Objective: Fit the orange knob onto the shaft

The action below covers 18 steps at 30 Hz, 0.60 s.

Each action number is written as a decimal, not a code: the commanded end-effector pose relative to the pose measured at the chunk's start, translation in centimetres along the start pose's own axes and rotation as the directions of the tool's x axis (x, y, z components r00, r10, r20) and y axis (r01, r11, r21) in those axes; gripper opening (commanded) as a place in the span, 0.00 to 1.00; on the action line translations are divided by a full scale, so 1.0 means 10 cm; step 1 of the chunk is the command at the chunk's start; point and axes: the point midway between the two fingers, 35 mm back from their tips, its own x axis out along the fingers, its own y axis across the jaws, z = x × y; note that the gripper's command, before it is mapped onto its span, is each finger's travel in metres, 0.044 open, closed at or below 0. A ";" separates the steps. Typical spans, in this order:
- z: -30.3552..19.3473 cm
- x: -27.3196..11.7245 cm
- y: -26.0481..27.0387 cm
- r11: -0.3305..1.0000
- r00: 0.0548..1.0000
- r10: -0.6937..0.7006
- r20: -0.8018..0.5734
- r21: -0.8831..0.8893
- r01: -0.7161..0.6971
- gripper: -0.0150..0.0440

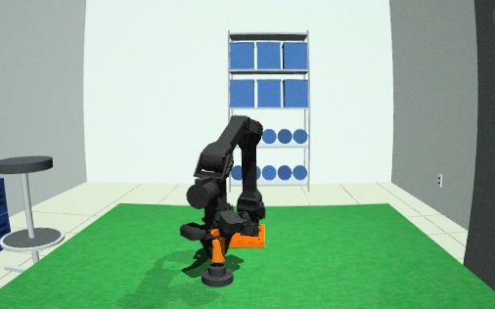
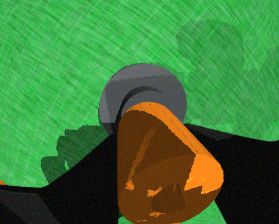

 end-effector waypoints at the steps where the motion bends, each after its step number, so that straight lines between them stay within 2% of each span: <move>1: 0.03 -0.05 -0.05 0.665 1.000 -0.008 0.001 0.747 0.004 0.25; 5: 0.04 -0.06 -0.06 0.573 1.000 -0.008 0.001 0.819 0.004 0.25; 18: 0.04 -0.06 -0.09 0.573 1.000 -0.008 0.001 0.819 0.004 0.25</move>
